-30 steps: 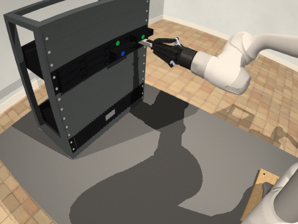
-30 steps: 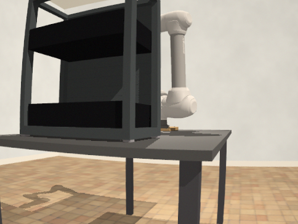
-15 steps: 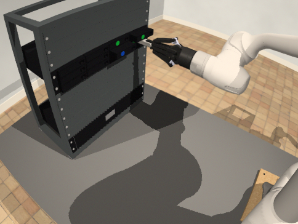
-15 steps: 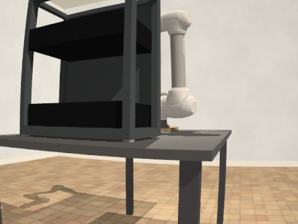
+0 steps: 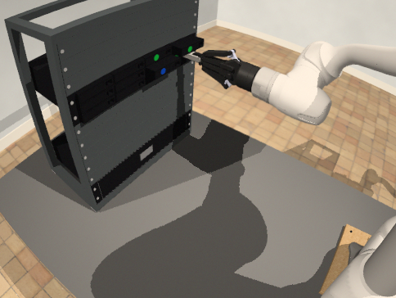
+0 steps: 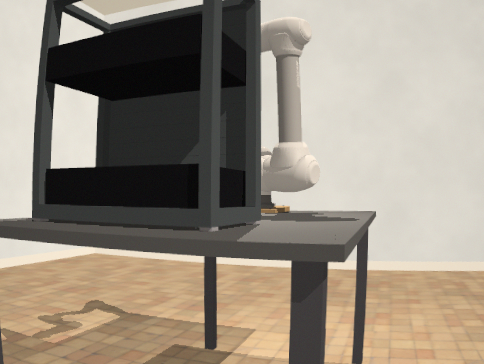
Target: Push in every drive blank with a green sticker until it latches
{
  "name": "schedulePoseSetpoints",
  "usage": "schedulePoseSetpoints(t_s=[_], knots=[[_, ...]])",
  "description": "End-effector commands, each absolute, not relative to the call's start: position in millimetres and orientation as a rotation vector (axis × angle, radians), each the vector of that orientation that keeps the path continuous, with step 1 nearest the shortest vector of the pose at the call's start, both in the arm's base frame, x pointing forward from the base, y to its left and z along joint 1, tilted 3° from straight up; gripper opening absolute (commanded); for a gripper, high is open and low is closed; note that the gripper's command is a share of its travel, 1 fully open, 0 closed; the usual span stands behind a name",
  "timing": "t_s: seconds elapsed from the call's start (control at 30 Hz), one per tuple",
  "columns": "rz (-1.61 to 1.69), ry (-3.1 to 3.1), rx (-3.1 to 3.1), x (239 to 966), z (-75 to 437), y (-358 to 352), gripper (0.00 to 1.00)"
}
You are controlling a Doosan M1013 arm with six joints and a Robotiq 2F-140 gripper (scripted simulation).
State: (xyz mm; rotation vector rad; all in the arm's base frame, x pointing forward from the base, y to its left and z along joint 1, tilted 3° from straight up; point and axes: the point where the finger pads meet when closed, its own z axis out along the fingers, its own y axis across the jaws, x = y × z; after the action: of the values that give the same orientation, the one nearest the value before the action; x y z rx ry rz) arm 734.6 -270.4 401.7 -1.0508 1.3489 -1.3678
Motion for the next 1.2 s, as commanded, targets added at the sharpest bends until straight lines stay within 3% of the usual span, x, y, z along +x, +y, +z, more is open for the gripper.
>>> schedulePoseSetpoints(t_s=[0.0,1.17], knots=[[-1.368,1.349,-1.051,734.7,401.9,-270.5,0.0],[-1.368,1.349,-1.051,739.1,402.1,-271.5,0.0]])
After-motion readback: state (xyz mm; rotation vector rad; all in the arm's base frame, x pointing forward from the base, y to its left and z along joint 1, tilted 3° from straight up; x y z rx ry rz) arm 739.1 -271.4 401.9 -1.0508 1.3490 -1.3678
